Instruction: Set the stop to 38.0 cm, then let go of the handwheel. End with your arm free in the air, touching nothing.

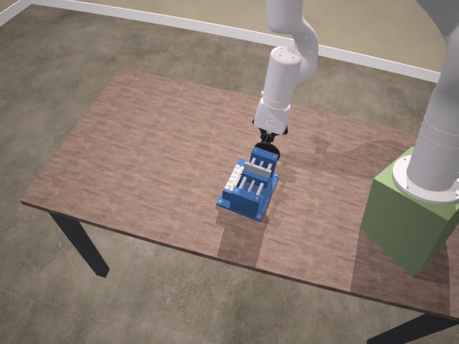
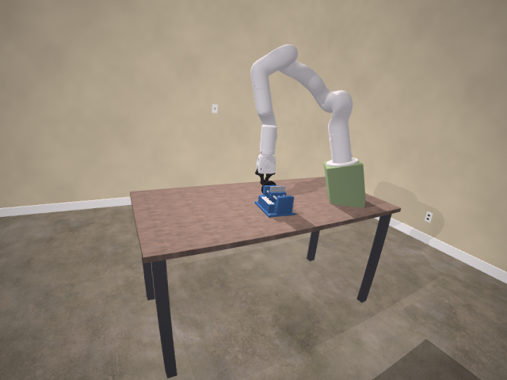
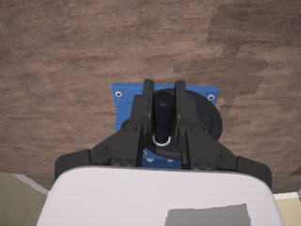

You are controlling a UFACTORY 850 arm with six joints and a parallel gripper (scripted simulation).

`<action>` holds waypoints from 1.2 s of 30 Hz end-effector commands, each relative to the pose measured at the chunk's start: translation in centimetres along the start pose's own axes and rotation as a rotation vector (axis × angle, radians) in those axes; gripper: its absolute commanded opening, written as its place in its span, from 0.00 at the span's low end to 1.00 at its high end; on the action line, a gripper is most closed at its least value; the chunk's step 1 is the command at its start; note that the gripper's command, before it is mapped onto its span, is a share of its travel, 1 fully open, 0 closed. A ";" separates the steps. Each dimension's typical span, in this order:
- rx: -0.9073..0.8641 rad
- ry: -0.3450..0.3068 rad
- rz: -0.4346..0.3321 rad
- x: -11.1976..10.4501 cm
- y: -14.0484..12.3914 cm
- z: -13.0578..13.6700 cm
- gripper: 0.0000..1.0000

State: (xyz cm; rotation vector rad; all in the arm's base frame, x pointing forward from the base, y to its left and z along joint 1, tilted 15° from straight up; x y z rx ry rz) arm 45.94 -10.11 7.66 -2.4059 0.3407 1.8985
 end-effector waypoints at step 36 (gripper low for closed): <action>0.000 -0.003 0.003 6.1 0.2 1.1 0.06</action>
Point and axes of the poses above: the point where the finger pads meet when closed, its own x axis out along the fingers, its own z axis across the jaws, y = z × x, the point moved 9 cm from there along -x, back along the fingers, and after that the axes turned 8 degrees about x, right-handed, at the moved point
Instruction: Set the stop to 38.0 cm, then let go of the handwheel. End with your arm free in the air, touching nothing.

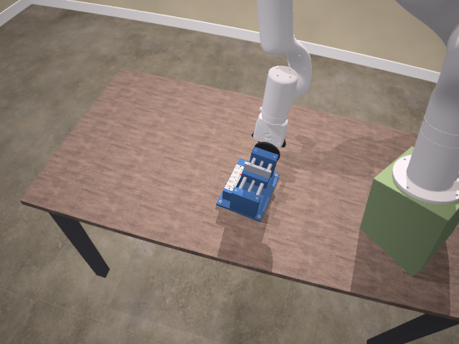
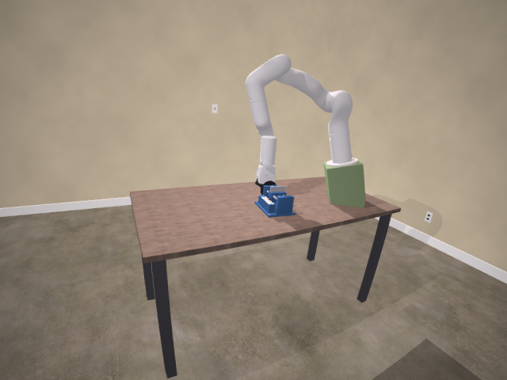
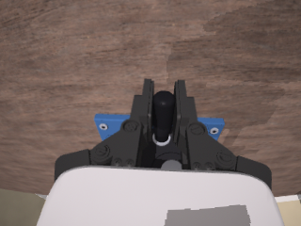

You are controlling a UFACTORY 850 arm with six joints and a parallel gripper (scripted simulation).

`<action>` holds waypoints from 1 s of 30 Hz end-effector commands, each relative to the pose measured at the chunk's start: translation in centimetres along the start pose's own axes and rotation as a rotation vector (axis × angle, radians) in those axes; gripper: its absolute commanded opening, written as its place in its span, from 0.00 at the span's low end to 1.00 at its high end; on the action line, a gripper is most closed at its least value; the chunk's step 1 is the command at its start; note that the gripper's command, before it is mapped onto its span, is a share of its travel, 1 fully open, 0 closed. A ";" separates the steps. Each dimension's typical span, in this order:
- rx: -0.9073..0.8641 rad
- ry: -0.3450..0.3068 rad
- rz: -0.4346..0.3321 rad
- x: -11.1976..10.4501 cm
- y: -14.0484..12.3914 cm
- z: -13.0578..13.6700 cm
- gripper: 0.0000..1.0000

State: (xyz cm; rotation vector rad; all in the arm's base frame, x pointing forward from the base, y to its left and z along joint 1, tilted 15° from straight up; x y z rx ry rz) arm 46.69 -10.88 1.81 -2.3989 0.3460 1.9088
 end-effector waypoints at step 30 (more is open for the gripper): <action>0.000 0.005 -0.002 -4.0 0.6 4.0 0.06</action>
Point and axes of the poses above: the point where the finger pads meet when closed, its own x axis out along the fingers, its own z axis across the jaws, y = z × x, the point moved 9 cm from there along -x, back along the fingers, and after that the axes turned 8 degrees about x, right-handed, at the moved point
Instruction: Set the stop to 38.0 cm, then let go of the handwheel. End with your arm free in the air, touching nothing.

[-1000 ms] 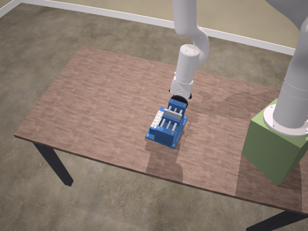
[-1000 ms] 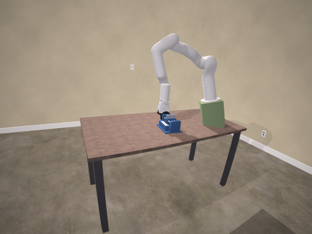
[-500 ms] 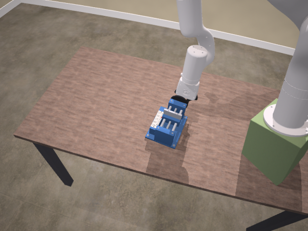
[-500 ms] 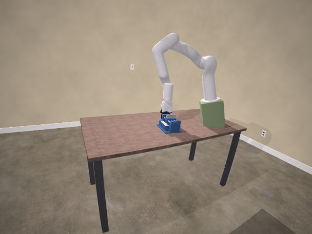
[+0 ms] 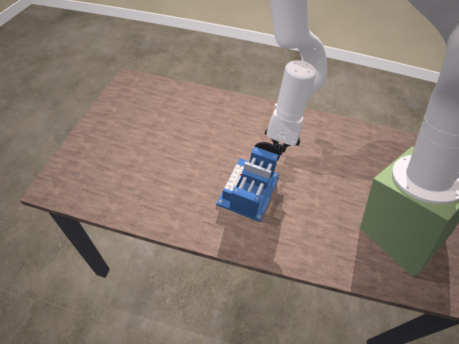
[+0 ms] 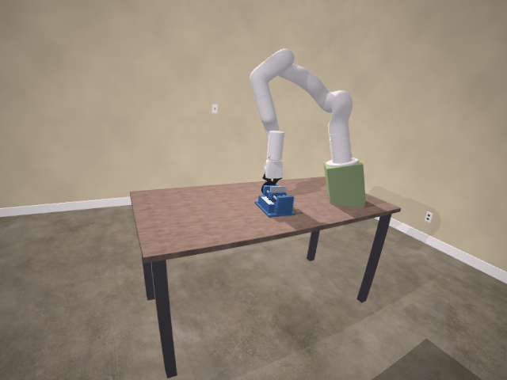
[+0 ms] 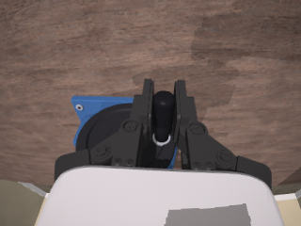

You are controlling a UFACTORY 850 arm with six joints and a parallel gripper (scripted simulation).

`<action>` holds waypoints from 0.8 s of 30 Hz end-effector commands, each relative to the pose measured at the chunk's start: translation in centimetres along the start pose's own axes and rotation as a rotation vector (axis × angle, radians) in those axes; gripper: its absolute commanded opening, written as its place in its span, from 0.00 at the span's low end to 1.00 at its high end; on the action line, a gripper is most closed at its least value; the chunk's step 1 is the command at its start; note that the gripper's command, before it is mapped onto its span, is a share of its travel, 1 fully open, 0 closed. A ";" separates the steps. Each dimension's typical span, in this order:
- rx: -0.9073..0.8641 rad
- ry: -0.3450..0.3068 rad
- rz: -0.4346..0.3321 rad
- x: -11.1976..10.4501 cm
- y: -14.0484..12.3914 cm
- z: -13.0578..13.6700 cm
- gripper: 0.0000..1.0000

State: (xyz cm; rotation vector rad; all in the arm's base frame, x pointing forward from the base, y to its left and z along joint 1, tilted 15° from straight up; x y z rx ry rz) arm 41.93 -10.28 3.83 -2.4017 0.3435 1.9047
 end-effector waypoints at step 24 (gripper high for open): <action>0.000 0.002 0.000 -3.2 -0.4 -2.7 0.06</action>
Point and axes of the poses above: the point where the finger pads meet when closed, its own x axis out along the fingers, its own z axis across the jaws, y = z × x, the point moved 9 cm from there along -x, back along the fingers, and after that the axes turned 8 degrees about x, right-handed, at the moved point
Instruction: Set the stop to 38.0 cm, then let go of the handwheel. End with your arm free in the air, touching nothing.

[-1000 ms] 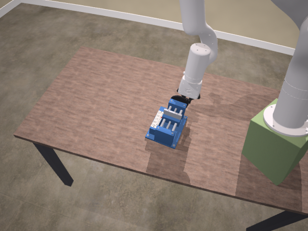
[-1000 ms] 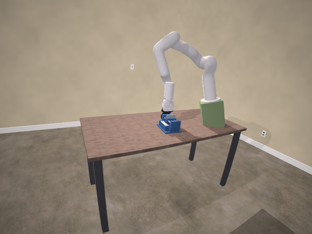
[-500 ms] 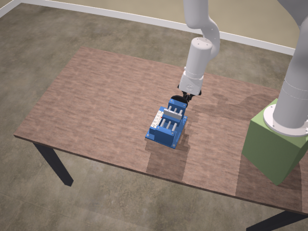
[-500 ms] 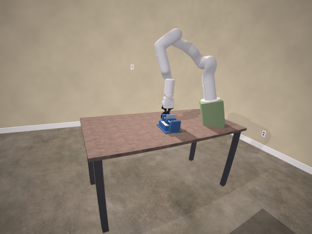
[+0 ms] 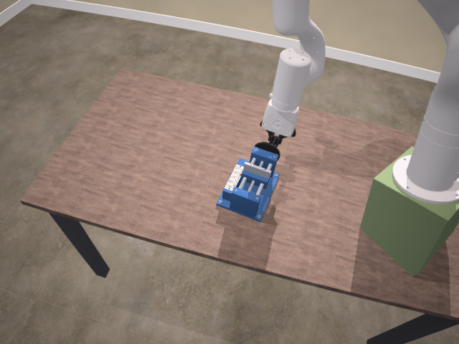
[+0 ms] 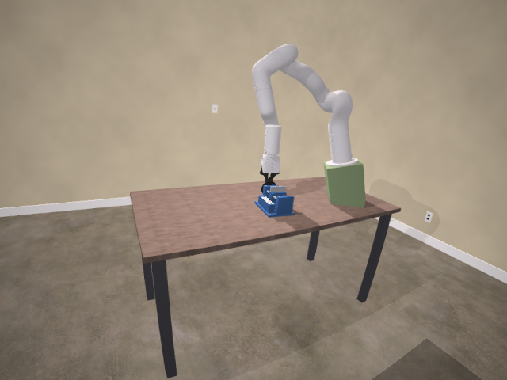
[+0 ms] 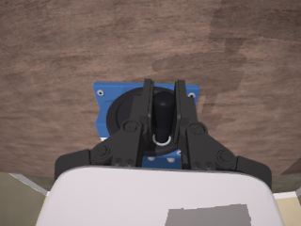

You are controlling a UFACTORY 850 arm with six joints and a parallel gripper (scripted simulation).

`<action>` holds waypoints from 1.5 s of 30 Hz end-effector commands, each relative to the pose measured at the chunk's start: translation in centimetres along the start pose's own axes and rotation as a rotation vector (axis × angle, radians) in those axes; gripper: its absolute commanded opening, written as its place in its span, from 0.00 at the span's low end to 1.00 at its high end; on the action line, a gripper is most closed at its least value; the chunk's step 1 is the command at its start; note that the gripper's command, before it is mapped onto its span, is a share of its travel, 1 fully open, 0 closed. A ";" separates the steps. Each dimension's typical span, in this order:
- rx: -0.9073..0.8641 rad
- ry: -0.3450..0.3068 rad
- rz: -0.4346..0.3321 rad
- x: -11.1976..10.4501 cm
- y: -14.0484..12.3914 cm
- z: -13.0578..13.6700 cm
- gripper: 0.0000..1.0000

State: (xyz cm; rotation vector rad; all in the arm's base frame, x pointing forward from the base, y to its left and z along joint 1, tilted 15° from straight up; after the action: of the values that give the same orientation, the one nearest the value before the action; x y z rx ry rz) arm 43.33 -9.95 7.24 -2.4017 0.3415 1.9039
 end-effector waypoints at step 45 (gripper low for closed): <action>0.000 0.001 0.002 1.8 -0.6 -4.2 0.06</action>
State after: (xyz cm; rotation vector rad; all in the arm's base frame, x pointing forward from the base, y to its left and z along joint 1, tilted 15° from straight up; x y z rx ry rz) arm 47.61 -10.35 6.64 -2.4037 0.3434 1.9028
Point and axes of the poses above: the point where the finger pads meet when closed, its own x axis out along the fingers, its own z axis across the jaws, y = z × x, the point moved 9 cm from there along -x, back along the fingers, and after that the axes turned 8 degrees about x, right-handed, at the moved point
